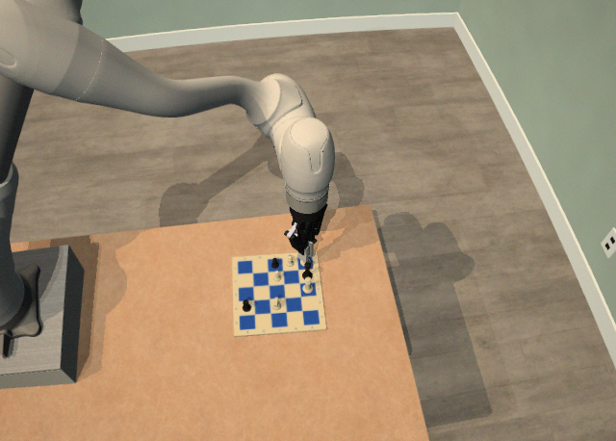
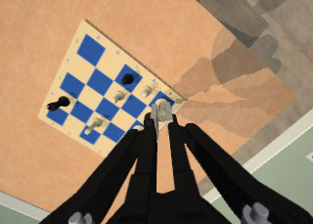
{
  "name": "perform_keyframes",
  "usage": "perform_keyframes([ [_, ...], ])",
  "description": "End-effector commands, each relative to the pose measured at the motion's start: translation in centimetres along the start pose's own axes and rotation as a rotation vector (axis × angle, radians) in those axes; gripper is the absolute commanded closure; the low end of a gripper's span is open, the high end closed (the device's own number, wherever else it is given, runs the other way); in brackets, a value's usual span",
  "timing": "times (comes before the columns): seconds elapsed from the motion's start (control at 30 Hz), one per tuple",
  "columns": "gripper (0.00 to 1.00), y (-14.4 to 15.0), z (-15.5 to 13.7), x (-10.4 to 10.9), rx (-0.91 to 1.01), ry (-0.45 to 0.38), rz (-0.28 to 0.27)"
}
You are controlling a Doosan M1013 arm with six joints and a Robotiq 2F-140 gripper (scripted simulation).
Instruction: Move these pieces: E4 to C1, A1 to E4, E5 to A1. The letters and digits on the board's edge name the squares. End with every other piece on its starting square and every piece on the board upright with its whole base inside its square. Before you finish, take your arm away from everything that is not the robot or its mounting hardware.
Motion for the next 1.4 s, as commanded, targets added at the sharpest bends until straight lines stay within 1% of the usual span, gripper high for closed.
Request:
perform_keyframes([
  [0.0,1.00,0.00,0.00,0.02,0.000,0.000,0.000],
  [1.37,1.00,0.00,0.00,-0.36,0.000,0.000,0.000],
])
Point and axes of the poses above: the point where the finger pads meet when closed, its own x axis back along the fingers, its own y axis across the jaws, z = x × y, the point moved 7 cm from there along x, back along the fingers, and after that the axes turned 8 degrees about x, right-handed, at the moved point
